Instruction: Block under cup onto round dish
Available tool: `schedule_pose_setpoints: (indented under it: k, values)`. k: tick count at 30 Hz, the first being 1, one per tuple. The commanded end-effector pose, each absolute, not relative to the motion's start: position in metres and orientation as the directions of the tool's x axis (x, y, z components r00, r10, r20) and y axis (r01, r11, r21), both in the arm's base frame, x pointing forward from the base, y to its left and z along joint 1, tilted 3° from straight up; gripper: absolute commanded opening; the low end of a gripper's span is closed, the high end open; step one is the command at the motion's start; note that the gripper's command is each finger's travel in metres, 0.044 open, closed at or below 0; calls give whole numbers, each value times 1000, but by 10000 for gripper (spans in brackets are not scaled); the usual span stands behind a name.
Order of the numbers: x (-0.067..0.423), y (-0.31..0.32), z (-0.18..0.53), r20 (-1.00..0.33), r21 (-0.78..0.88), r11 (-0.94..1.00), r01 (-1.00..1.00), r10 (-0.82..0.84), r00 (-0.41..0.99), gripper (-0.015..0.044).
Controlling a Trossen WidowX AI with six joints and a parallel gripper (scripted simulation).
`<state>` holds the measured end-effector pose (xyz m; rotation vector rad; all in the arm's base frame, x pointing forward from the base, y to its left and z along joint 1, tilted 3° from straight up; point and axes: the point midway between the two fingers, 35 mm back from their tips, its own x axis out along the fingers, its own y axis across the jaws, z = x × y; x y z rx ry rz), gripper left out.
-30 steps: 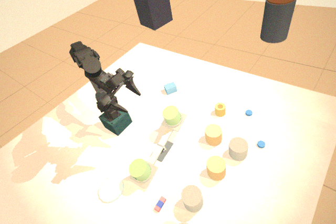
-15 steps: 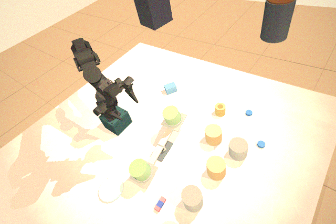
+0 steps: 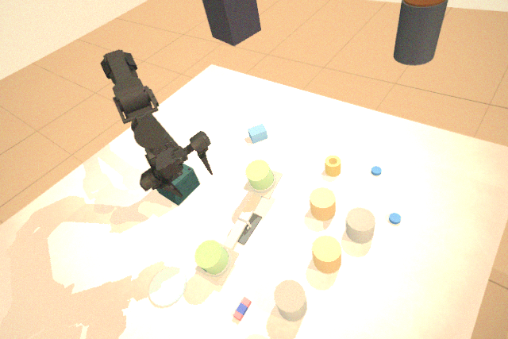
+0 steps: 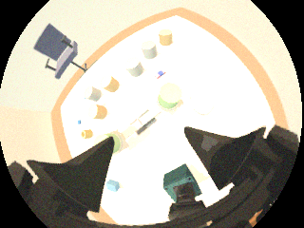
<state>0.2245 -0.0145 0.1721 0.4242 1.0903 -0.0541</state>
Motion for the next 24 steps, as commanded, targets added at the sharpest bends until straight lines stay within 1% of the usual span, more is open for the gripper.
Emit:
schedule_pose_setpoints:
  k: [1, 15, 24]
  values:
    - [237, -22, 166, -896, 312, 882, 353, 150, 418, 440]
    - [279, -46, 131, -965, 243, 699, 672, 108, 237, 440]
    - [303, -60, 103, -990, 144, 500, 854, 78, 121, 440]
